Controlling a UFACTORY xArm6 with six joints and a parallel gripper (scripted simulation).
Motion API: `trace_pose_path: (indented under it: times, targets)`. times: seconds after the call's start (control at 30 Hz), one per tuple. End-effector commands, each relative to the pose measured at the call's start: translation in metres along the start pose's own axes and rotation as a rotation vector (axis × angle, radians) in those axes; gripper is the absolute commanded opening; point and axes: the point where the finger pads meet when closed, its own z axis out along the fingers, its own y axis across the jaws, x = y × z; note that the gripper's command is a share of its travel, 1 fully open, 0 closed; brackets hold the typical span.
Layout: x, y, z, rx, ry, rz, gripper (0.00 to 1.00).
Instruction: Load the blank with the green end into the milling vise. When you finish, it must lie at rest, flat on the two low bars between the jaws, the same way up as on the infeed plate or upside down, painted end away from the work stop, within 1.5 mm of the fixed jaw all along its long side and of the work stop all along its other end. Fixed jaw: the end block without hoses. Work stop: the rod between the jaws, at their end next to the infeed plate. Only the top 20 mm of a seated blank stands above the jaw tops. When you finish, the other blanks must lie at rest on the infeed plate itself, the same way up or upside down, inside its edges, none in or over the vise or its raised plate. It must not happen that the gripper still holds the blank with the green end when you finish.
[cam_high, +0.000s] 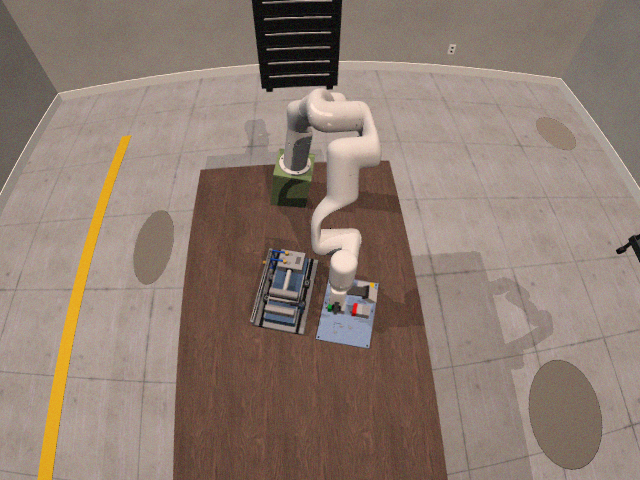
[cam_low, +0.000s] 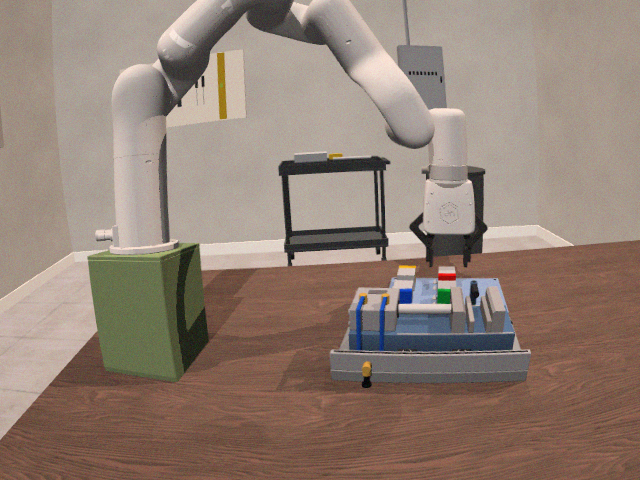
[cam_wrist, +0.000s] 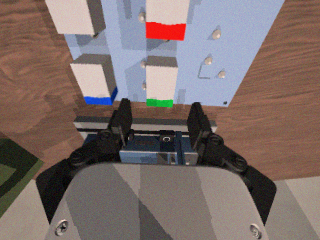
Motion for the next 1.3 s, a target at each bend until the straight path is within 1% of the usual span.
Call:
trace_pose_path:
  times: [0.0,0.27,0.53,0.83,1.27]
  targets:
    - [0.001,0.001,0.007,-0.003,0.002,0.000,0.72]
    - [0.001,0.002,0.043,-0.004,0.002,0.000,0.72]
    - [0.001,0.001,0.044,-0.003,0.001,0.000,0.72]
    - [0.001,0.002,0.050,-0.004,0.002,0.000,0.72]
    - [0.001,0.002,0.046,-0.004,0.002,0.000,0.72]
